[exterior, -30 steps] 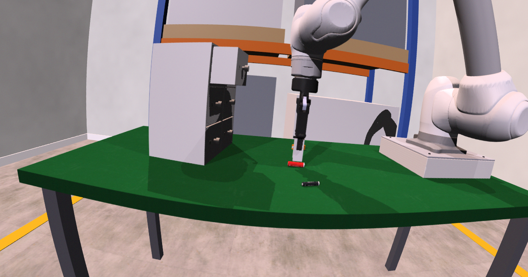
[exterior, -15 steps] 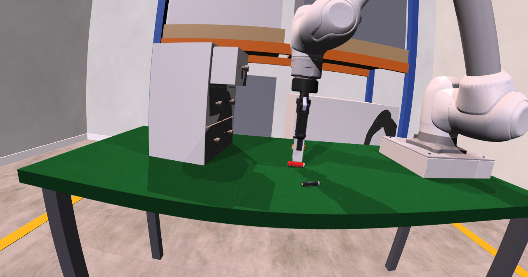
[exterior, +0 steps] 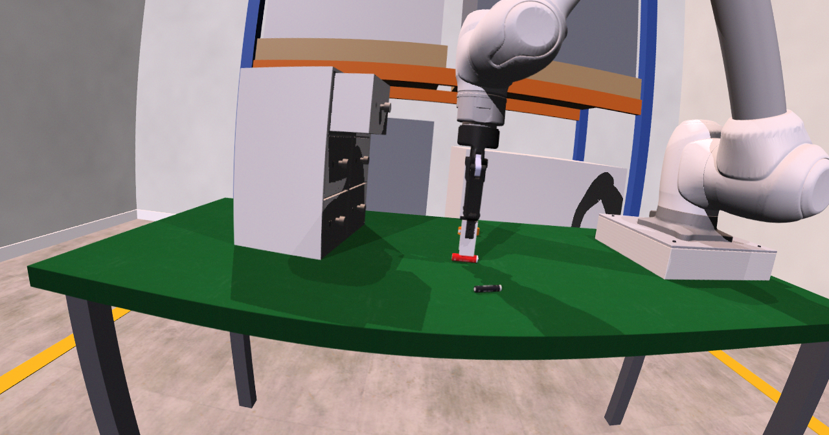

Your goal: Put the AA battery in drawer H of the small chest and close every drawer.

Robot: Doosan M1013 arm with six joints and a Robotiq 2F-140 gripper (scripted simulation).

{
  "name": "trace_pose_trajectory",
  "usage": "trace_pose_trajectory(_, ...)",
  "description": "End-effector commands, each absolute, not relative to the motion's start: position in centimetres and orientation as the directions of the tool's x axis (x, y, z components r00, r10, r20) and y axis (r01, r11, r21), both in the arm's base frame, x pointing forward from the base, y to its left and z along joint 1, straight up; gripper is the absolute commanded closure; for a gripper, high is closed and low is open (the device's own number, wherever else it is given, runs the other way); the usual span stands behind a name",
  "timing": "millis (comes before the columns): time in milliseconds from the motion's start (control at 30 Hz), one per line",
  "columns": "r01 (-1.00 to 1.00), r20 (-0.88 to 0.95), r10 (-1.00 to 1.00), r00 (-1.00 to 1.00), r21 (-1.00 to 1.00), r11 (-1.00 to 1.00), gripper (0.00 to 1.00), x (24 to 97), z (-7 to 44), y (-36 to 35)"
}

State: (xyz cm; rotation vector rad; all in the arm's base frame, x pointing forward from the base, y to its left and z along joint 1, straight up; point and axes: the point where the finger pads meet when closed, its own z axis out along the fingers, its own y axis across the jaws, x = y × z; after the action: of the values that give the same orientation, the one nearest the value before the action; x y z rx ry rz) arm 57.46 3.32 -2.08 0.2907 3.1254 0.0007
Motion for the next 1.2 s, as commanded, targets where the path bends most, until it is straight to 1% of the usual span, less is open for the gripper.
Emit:
trace_pose_trajectory(0,0.184,-0.003,0.184,-0.983,0.001,0.983,0.83,57.5,-2.3,3.3)
trace_pose_trajectory(300,0.184,-0.003,0.184,-0.983,0.001,0.983,0.83,57.5,-3.7,3.3)
trace_pose_trajectory(1033,0.184,-0.003,0.184,-0.983,0.001,0.983,0.83,57.5,-3.8,3.3)
trace_pose_trajectory(1067,0.184,-0.003,0.184,-0.983,0.001,0.983,0.94,57.5,-3.8,3.3)
trace_pose_trajectory(1167,0.184,-0.003,0.184,-0.983,0.001,0.983,0.94,57.5,-3.8,3.3)
